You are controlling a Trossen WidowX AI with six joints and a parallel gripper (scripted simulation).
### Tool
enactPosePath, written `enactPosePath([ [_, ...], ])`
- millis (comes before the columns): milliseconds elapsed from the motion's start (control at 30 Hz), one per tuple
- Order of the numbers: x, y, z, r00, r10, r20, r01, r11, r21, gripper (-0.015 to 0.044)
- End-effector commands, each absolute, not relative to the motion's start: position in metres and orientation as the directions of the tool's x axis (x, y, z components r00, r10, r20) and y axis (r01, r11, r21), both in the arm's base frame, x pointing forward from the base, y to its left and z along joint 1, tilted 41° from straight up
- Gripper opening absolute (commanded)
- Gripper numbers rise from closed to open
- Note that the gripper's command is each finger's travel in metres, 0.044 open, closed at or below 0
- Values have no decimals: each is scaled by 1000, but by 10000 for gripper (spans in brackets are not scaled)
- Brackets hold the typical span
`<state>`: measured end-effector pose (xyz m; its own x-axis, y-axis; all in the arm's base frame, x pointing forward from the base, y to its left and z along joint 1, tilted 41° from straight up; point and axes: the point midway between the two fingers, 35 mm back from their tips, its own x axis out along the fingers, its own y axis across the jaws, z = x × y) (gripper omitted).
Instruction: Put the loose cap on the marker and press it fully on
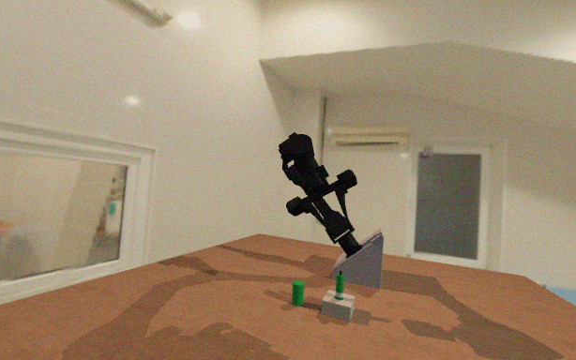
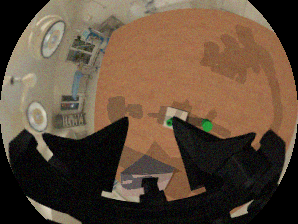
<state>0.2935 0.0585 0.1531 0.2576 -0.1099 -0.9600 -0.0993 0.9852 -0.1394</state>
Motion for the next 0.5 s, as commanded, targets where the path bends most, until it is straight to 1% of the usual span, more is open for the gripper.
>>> enactPosePath([
  [0, 284, -18, 126, 77, -487, -870, 493, 777, -392, 250],
  [67, 280, -38, 123, 27, -580, -814, 623, 647, -440, 250],
  [133, 277, -51, 122, -5, -639, -769, 698, 548, -460, 250],
  [467, 275, -56, 125, -11, -651, -759, 712, 528, -463, 250],
])
